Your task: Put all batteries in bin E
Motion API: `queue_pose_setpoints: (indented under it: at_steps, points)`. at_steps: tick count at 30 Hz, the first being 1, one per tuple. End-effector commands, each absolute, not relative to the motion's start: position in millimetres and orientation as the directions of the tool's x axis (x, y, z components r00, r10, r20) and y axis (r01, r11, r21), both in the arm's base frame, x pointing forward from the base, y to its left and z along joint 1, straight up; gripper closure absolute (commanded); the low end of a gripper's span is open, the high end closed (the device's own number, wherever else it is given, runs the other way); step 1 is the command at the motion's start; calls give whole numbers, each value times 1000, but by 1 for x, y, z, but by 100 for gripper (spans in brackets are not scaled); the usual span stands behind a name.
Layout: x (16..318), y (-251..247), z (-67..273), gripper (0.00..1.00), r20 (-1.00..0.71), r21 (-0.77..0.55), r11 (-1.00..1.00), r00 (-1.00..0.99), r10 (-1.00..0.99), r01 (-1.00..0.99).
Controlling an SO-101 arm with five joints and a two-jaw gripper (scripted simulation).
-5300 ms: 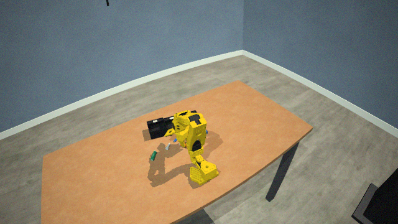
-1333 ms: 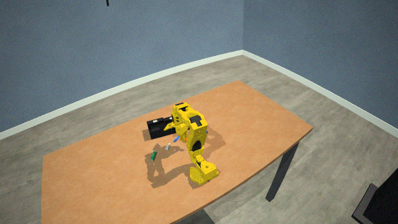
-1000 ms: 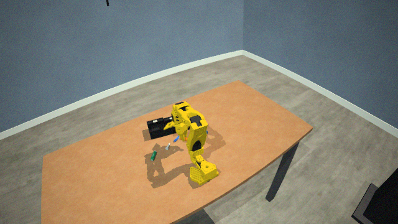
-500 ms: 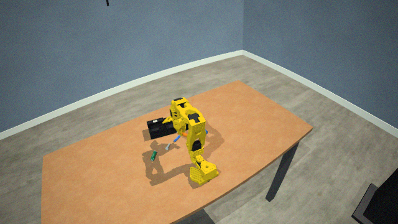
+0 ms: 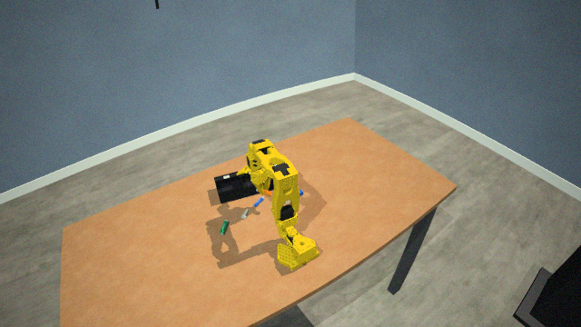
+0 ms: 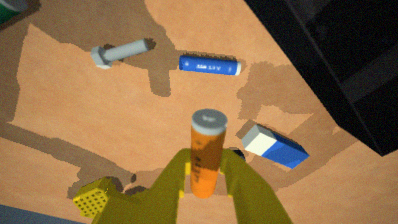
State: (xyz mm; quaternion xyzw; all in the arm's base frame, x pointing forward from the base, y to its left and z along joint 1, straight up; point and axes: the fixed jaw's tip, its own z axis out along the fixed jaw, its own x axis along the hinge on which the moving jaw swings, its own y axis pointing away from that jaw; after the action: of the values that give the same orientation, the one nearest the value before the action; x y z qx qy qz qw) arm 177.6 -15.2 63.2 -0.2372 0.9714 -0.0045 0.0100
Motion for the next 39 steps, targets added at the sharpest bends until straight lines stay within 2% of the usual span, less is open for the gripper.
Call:
queue_pose_setpoints:
  at_steps: [1,22,39]
  points:
    - [183,-17,70,100,-47,-31,895,-894,-445,-444]
    - [214,-21,82,100,-104,-46,960,-954,-281,-278]
    - [221,-22,83,100,-120,-47,970,-963,-241,-237]
